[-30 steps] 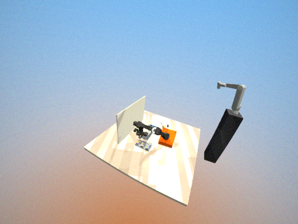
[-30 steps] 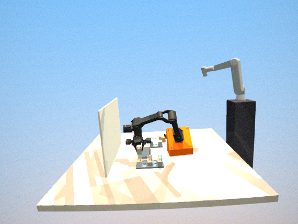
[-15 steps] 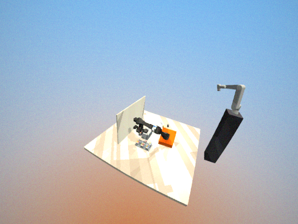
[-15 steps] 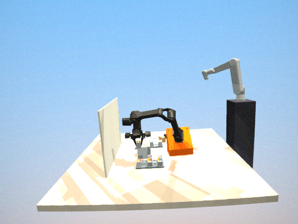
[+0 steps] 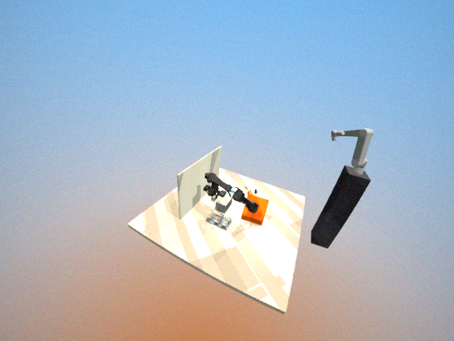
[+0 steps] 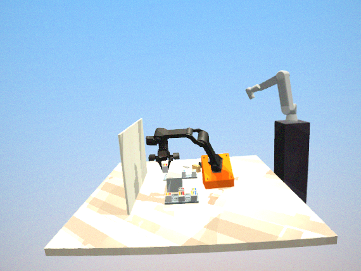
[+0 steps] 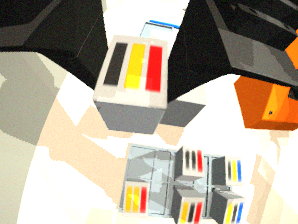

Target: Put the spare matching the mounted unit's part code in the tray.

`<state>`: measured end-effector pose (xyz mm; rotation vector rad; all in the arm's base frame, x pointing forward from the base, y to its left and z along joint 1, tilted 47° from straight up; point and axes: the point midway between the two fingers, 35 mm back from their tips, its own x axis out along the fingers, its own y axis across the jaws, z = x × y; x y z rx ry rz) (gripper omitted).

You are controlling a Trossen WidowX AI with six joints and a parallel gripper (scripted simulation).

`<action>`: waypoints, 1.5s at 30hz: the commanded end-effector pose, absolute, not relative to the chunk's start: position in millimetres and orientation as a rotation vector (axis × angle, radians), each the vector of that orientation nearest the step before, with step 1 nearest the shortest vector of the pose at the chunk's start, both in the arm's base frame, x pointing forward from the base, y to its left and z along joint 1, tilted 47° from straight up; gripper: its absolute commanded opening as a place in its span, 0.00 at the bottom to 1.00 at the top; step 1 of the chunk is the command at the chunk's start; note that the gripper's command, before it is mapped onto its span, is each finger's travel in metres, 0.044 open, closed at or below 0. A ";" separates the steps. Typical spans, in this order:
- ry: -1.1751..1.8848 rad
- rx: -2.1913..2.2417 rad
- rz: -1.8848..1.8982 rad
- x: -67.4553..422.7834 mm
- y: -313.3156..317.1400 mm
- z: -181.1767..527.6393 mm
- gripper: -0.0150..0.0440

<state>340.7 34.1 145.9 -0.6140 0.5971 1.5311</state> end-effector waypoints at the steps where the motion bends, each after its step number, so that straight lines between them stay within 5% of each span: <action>1: 0.616 -0.616 1.519 350.2 12.5 129.5 0.25; 24: 0.674 -0.616 1.489 369.5 -96.3 30.1 0.25; 45: 0.616 -0.619 1.526 337.5 -184.1 -75.7 0.25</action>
